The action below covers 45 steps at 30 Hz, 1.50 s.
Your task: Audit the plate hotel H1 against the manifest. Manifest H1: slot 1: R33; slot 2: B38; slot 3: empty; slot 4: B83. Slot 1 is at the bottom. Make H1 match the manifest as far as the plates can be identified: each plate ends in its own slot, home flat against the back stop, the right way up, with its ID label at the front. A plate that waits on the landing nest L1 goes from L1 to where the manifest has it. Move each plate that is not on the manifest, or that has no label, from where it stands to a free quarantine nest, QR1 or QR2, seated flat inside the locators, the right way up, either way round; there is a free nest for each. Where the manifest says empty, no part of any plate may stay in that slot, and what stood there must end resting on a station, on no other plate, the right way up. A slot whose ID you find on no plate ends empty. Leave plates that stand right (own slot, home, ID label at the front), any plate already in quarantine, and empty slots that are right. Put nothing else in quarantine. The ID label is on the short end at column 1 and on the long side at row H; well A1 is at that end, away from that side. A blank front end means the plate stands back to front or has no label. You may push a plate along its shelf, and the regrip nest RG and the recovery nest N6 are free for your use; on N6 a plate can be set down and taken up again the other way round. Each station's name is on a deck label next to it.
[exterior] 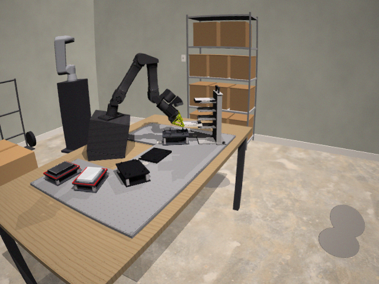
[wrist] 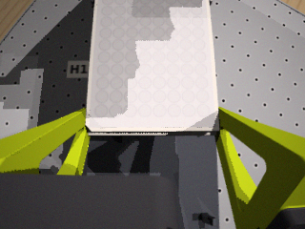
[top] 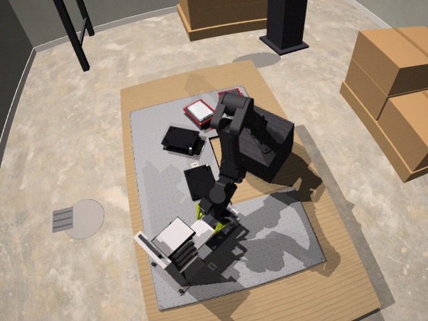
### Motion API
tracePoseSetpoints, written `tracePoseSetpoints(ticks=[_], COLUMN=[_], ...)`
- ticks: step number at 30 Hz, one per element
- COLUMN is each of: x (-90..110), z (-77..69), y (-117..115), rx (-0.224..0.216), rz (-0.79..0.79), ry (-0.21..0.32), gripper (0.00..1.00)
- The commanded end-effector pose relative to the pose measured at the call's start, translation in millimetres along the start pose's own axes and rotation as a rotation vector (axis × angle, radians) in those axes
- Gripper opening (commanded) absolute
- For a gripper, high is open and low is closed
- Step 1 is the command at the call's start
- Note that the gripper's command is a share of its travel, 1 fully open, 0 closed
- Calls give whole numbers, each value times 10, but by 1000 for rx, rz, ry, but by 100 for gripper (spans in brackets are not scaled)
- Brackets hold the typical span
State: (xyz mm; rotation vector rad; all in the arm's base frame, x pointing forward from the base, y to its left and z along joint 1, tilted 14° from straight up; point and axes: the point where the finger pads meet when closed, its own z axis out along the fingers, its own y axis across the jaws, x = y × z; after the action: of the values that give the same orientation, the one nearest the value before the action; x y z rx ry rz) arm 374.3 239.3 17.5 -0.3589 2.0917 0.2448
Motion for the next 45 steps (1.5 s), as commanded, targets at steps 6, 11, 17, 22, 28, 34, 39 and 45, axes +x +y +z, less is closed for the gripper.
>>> tracePoseSetpoints(ticks=[6, 11, 17, 22, 28, 34, 39, 45], x=[-79, -95, -102, -125, -152, -151, -179, -200], z=[95, 104, 147, 171, 192, 231, 258, 275], y=[-21, 0, -24, -7, -24, -10, -24, -4], rx=[5, 1, 6, 2, 6, 2, 5, 1], rz=[2, 0, 1, 0, 3, 0, 2, 0], ry=[-6, -6, -3, -4, -7, -3, -5, -7], gripper=[86, 86, 86, 86, 86, 86, 86, 86])
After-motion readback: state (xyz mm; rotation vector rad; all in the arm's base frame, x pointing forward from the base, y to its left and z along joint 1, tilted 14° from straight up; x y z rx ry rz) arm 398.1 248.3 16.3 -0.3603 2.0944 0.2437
